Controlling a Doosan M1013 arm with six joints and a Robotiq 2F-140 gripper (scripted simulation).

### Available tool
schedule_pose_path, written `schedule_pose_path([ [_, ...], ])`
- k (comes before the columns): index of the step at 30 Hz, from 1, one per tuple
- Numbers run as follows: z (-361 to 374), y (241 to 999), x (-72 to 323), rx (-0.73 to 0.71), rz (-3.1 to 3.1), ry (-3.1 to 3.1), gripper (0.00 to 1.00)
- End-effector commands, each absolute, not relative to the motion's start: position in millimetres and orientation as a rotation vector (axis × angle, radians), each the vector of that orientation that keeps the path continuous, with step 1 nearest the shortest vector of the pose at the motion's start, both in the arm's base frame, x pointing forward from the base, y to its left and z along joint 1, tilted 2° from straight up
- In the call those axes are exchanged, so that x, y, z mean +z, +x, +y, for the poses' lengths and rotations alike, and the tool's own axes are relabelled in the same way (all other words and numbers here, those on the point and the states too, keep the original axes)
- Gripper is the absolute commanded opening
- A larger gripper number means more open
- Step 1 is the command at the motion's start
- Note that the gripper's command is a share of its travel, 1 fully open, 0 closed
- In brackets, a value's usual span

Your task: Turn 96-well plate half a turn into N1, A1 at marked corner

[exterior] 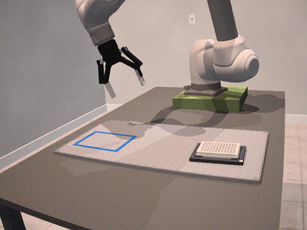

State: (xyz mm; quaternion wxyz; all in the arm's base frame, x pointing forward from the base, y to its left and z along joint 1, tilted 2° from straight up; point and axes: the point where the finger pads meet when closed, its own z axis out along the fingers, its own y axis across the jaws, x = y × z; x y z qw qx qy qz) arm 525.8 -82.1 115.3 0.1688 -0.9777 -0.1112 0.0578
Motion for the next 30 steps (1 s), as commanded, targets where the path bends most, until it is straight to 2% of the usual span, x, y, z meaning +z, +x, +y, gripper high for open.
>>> schedule_pose_path([
  [1,-66,536,111,0.161,-0.446,-2.784,1.00],
  [30,41,583,86,0.141,-1.158,-2.694,1.00],
])
